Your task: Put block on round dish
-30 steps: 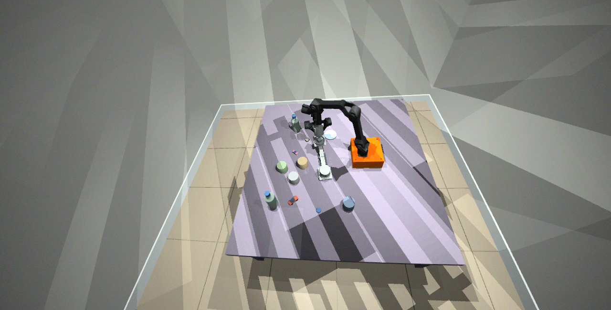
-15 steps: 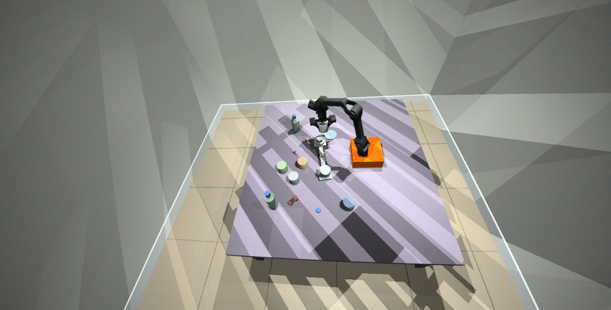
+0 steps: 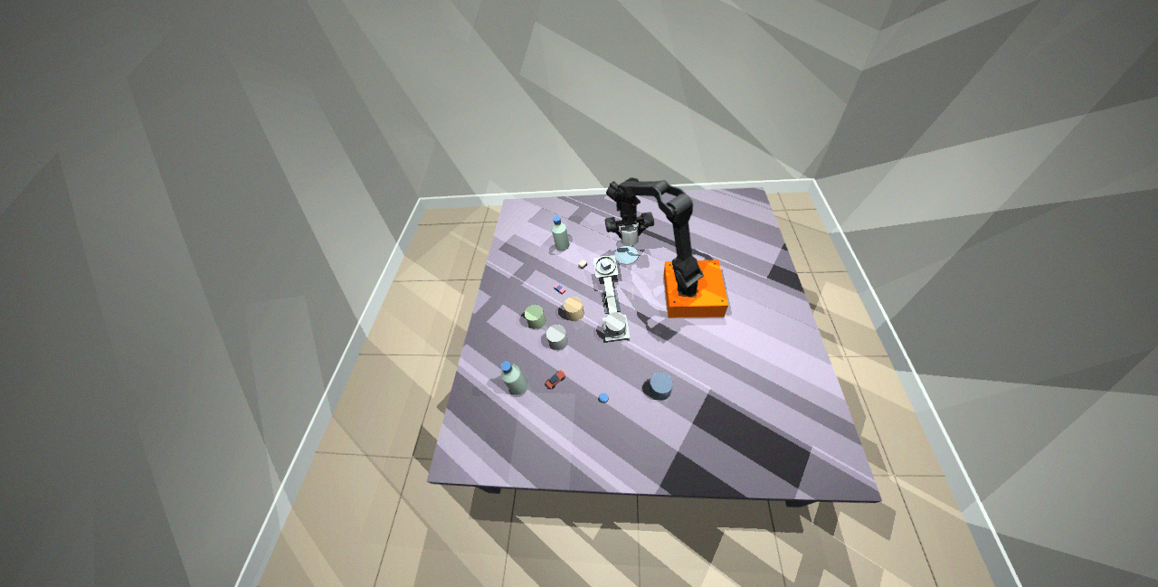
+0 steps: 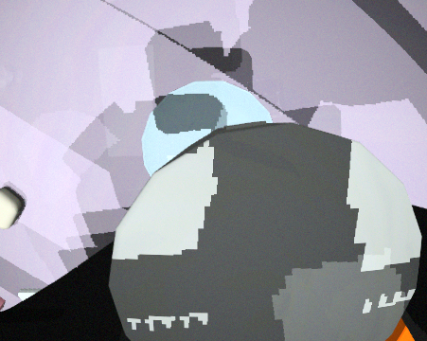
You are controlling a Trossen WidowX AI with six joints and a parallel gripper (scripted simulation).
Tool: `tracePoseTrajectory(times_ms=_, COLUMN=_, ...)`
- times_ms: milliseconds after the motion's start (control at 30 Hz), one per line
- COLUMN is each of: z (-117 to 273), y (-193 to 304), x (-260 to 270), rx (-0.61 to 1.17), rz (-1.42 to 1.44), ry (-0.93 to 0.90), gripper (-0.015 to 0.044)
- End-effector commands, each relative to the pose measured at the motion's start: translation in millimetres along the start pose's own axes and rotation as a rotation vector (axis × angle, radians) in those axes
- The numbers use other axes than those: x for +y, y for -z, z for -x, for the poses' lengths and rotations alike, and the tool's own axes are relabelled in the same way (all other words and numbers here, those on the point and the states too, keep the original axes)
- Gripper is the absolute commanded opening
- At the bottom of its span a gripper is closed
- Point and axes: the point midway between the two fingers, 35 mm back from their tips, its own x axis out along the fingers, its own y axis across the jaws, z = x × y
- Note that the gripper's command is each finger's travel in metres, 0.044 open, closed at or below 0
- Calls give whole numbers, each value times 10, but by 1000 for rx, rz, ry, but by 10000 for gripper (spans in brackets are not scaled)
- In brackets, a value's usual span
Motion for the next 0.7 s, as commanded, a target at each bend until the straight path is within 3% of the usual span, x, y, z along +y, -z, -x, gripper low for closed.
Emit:
tracePoseTrajectory(times_ms=0, z=-96, y=-76, x=-239, rx=2, rz=0, ry=2, gripper=0)
tracePoseTrajectory(times_ms=400, z=-334, y=-208, x=-877, rx=-5, rz=8, ry=7, gripper=0)
tracePoseTrajectory(times_ms=667, z=-494, y=-222, x=-909, rx=-7, rz=10, ry=9, gripper=0)
